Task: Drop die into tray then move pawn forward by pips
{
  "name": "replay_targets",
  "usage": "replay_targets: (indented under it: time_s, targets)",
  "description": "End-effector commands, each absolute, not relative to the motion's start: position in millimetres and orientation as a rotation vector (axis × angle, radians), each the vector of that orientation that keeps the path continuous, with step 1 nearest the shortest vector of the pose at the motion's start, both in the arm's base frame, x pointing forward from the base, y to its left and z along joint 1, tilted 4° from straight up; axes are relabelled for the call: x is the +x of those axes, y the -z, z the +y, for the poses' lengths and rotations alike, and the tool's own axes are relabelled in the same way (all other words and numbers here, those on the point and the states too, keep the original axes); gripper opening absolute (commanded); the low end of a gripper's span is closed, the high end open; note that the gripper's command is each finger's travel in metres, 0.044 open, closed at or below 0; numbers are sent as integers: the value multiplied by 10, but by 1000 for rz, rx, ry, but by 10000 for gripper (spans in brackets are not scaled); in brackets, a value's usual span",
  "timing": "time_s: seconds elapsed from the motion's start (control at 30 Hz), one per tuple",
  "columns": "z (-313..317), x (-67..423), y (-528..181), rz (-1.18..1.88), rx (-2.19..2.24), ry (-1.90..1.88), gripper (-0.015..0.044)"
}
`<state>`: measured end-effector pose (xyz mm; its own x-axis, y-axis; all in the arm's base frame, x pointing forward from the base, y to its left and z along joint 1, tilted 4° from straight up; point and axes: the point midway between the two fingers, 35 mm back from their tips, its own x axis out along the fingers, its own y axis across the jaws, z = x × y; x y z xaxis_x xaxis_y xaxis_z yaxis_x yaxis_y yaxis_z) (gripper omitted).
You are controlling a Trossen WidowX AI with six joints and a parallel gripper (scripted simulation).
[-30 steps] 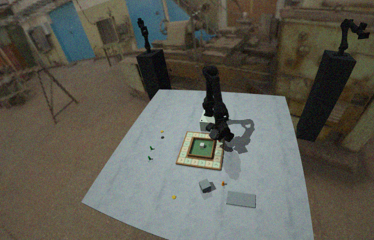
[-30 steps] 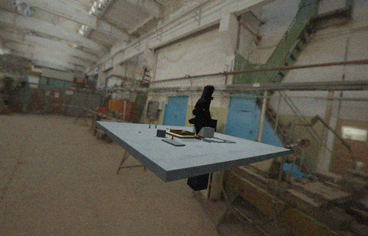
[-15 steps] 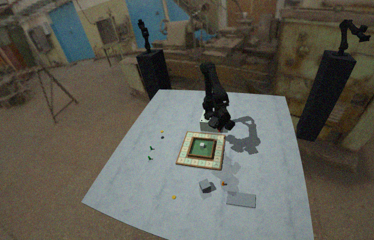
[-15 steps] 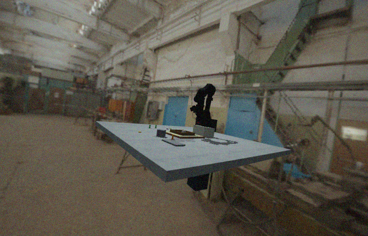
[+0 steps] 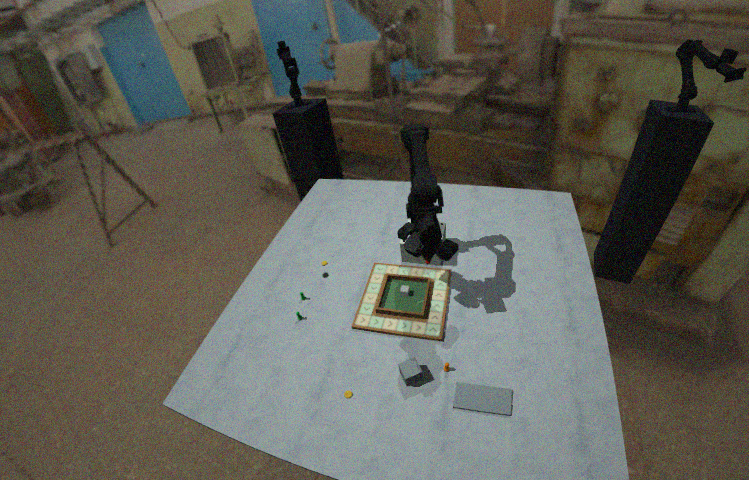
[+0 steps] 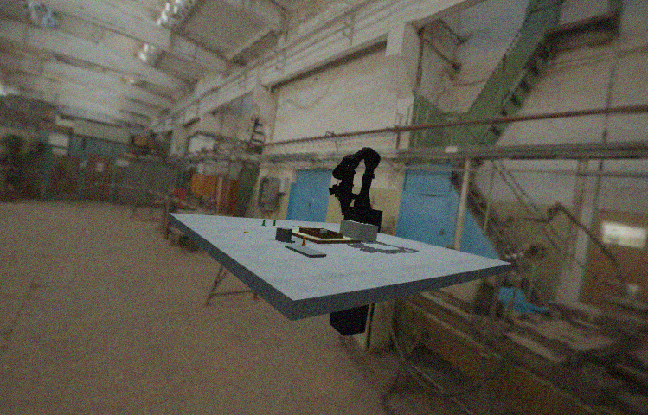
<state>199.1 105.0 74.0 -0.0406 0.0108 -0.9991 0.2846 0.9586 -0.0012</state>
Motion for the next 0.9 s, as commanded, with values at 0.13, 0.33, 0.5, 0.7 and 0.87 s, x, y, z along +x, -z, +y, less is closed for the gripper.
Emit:
replay_targets:
  time_s: [0.13, 0.33, 0.5, 0.7, 0.87]
  targets:
    - [726, 2042, -614, 1594, 227, 225, 0]
    - [486, 2050, -517, 1593, 225, 227, 0]
    - [290, 2034, -437, 1592, 223, 229, 0]
    - [64, 1986, -343, 1593, 221, 232, 0]
    - [-114, 1926, -266, 1594, 219, 234, 0]
